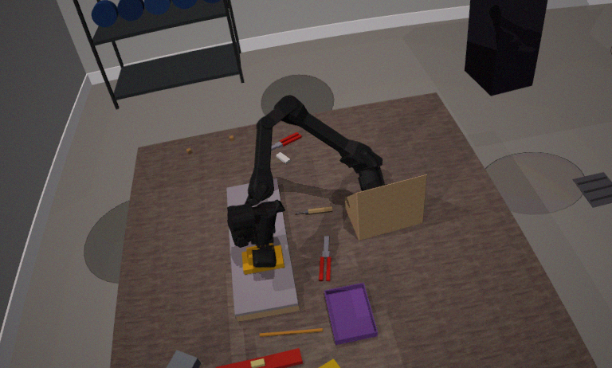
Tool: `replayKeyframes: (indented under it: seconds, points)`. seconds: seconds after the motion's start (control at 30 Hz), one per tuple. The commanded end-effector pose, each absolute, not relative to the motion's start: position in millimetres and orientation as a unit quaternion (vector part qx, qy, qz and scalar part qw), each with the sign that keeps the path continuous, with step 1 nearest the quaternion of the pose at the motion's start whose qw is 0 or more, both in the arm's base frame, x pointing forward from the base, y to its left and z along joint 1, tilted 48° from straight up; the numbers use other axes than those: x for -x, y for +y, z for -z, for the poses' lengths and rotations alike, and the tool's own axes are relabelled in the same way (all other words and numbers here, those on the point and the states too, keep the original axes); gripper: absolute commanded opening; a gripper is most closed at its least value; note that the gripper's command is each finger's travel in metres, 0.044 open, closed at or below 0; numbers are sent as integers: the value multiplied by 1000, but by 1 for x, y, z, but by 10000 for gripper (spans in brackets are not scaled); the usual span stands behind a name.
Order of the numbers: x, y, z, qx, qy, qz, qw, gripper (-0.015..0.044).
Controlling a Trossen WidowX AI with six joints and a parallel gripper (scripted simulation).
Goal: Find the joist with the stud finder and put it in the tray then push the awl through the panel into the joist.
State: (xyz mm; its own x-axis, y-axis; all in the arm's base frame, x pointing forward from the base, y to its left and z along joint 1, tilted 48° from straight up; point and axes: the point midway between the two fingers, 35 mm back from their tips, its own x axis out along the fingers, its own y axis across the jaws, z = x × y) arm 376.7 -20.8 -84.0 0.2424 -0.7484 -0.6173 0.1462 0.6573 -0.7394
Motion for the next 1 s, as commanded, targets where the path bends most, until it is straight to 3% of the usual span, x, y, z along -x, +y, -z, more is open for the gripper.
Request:
replayKeyframes:
  seconds: [0.0,0.97]
  points:
    - [-377,-17,89,280,536,303,736,0]
    - [-383,11,119,279,536,303,737,0]
